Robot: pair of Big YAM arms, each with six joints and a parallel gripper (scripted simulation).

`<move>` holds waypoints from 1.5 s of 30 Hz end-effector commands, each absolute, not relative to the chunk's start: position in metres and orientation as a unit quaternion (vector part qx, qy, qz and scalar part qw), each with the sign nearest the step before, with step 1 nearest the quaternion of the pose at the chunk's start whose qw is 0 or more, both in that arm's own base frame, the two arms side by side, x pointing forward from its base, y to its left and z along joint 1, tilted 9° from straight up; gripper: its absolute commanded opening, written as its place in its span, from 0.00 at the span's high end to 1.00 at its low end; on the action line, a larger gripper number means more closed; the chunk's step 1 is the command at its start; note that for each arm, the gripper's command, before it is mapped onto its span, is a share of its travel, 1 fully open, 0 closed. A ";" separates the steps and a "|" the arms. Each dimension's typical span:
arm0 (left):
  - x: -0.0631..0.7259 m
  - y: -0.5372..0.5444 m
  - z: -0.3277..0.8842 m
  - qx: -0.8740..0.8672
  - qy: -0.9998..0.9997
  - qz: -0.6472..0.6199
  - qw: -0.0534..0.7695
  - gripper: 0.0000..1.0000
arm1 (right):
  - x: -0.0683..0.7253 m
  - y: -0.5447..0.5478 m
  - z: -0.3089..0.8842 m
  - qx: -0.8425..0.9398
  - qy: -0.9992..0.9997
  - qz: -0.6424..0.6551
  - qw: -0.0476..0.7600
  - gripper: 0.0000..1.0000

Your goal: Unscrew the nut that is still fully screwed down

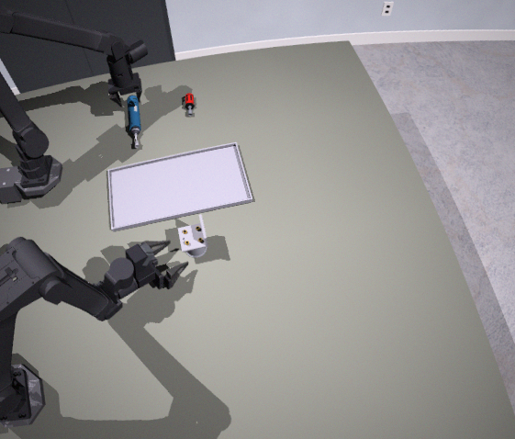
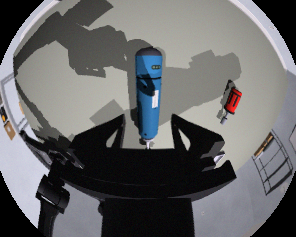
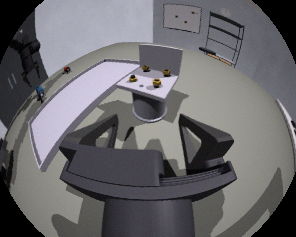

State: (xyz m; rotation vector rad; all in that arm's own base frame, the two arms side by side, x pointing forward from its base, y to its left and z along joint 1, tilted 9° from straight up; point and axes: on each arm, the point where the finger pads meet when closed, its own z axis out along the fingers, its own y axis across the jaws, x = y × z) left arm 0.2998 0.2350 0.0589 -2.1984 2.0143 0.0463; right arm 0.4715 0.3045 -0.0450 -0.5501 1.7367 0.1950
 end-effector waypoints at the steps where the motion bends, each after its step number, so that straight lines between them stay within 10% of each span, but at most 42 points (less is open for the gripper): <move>1: 0.319 0.243 0.084 -0.732 0.673 0.009 0.109 0.35 | 0.485 0.302 -0.032 -0.227 0.739 0.085 0.629 0.14; 45: 0.319 0.243 0.084 -0.732 0.673 0.009 0.109 0.35 | 0.519 0.318 -0.056 -0.234 0.750 0.079 0.613 0.14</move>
